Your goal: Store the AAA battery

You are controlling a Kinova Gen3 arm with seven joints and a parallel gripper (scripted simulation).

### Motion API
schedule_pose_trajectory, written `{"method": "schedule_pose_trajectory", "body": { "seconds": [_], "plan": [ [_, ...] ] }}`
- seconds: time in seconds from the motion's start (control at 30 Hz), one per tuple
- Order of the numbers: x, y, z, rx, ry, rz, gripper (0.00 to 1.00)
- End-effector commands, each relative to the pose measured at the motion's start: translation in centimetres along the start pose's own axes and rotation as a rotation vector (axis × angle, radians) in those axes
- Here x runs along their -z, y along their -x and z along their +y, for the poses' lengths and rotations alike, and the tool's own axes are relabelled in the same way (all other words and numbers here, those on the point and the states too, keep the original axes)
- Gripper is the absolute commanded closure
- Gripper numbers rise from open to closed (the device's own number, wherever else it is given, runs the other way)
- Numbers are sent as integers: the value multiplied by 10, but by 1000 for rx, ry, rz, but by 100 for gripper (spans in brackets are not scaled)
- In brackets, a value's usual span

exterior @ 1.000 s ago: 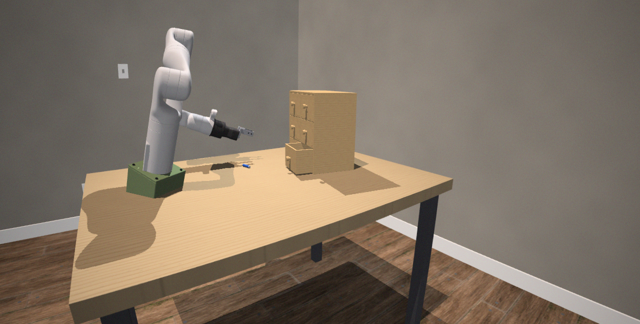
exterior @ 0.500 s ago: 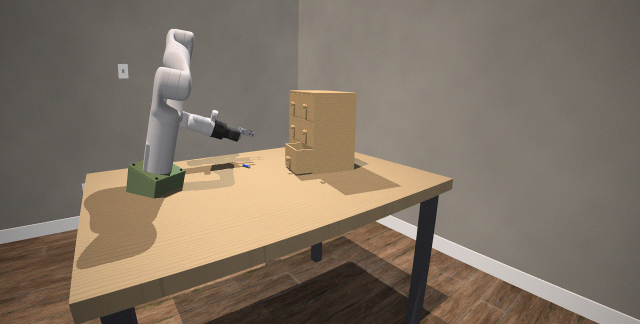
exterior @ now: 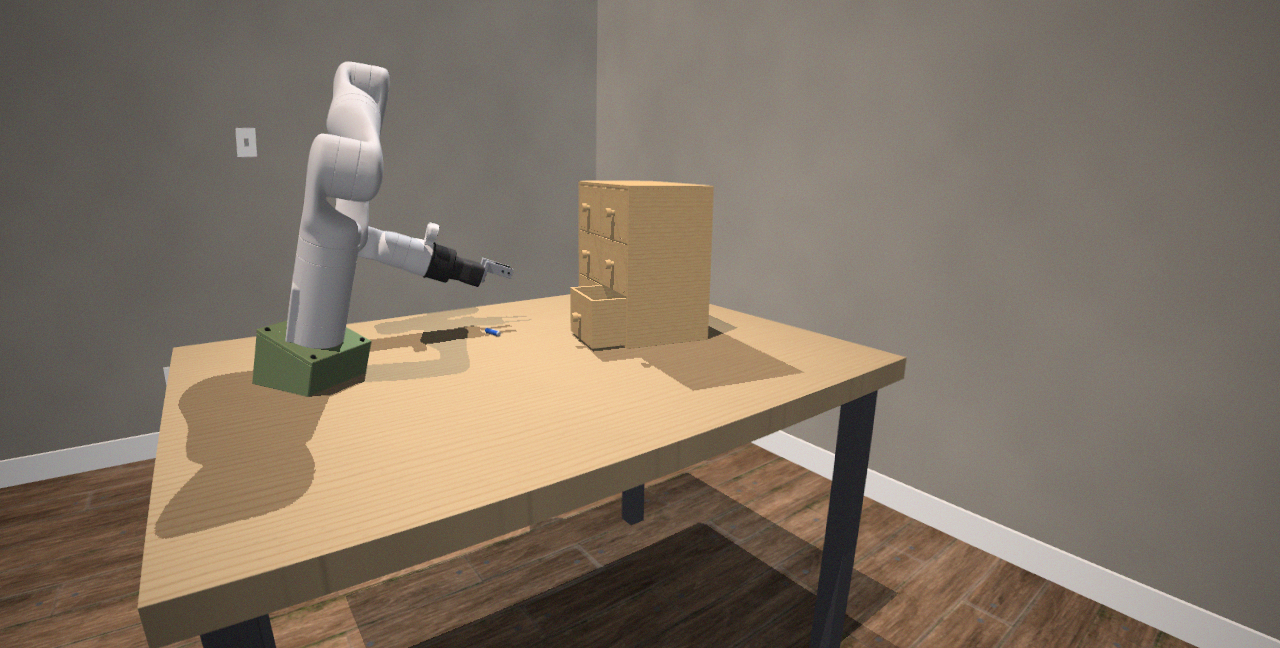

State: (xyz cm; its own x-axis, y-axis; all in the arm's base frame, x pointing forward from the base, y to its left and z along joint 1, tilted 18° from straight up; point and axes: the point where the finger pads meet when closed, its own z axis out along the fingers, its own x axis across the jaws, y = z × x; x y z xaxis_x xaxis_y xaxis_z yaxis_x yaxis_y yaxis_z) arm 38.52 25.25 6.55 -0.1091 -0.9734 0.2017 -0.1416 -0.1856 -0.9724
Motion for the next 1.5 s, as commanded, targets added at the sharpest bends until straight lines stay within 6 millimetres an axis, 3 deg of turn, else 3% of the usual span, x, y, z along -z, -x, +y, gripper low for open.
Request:
{"method": "schedule_pose_trajectory", "body": {
  "seconds": [0.0, 1.47],
  "plan": [
    [-2, -6, 1, 6, -1, 3, 33],
    [-31, -87, 16, 6, -1, 3, 33]
  ]
}}
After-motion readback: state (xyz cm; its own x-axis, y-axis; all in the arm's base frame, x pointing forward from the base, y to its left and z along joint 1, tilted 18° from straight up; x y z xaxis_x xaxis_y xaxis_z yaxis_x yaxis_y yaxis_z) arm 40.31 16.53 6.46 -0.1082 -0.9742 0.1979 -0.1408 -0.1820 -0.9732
